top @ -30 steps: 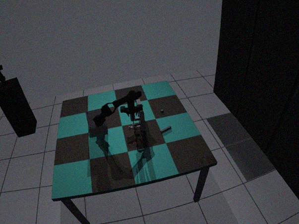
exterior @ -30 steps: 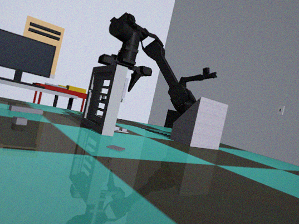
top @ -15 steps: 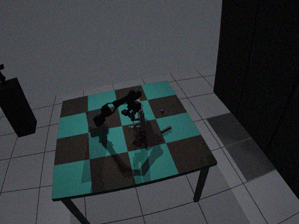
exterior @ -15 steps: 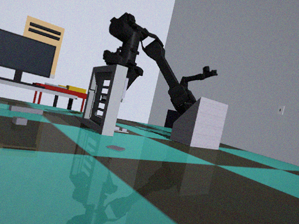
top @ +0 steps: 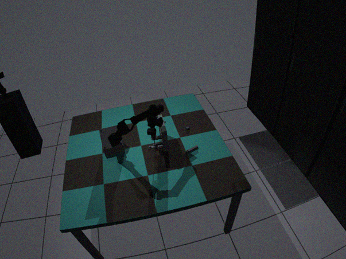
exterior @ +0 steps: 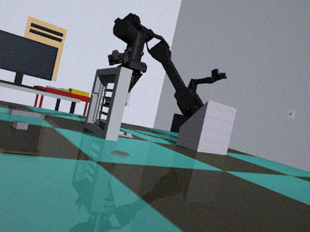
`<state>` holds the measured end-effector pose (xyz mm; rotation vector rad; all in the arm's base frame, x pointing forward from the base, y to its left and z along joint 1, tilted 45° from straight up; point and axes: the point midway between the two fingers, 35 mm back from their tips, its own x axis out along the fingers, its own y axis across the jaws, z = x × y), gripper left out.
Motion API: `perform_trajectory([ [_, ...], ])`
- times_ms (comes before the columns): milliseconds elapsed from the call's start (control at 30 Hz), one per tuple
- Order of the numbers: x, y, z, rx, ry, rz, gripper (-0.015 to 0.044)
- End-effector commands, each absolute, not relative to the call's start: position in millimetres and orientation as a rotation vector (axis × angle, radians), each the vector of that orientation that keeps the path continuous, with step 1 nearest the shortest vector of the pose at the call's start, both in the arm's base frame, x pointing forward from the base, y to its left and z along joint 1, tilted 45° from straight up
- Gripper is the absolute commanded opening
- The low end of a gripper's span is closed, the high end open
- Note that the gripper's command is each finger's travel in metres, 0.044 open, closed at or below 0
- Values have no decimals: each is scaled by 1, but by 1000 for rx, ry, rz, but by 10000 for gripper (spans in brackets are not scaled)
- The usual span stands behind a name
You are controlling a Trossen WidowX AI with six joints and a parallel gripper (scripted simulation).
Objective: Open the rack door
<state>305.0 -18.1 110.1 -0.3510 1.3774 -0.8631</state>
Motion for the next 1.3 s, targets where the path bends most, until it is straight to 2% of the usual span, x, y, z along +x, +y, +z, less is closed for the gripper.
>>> perform_trajectory([
  [0,305,-18,110,-485,1459,-741,295],
  [633,305,-18,110,-1189,1755,2,295],
  [1167,305,-18,110,-1726,1803,747,295],
  [1267,305,-18,110,-1747,1800,781,295],
])
